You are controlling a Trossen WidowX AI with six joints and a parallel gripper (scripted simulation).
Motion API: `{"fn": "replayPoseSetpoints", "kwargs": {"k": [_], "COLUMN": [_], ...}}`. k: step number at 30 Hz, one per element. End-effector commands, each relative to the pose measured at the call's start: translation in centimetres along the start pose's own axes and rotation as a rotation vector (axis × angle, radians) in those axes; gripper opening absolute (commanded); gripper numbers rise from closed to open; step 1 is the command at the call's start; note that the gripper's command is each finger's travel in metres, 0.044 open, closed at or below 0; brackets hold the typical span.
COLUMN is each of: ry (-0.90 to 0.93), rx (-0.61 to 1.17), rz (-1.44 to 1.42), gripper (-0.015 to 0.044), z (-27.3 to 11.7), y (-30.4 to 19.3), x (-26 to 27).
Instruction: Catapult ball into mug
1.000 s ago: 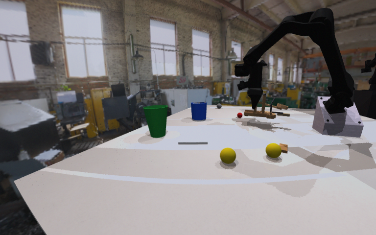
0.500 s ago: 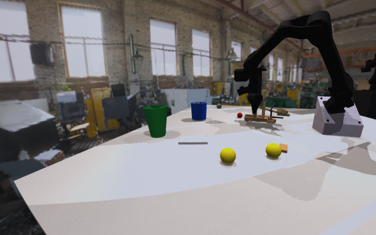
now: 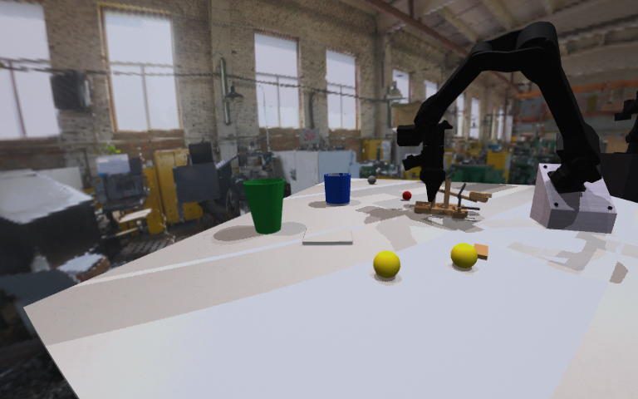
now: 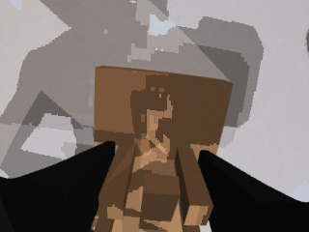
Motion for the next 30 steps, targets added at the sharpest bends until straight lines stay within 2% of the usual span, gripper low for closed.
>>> {"fn": "replayPoseSetpoints", "kwargs": {"k": [1, 5, 18, 20, 22, 26, 30], "ry": [0.000, 0.000, 0.000, -0.002, -0.006, -0.004, -0.002], "rx": [0.000, 0.000, 0.000, -0.001, -0.003, -0.001, -0.018], "rz": [0.000, 0.000, 0.000, 0.000, 0.002, 0.003, 0.008], "gripper": [0.0000, 0.0000, 0.0341, 0.0394, 0.0440, 0.0440, 0.0440], "z": [-0.1, -0.1, -0.1, -1.1, -4.1, -9.8, -8.9], "y": [0.0, 0.0, 0.0, 0.2, 0.4, 0.0, 0.2], "x": [0.0, 0.0, 0.0, 0.0, -0.1, -0.1, -0.3]}}
Point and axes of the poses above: the point midway between the two fingers, 35 mm back from their tips, its own z axis out along the fingers, its own x axis across the jaws, y = z × x, the point moved 8 cm from there along -z, back along the fingers, and after that the axes turned 10 degrees about z, right-handed, at the moved point
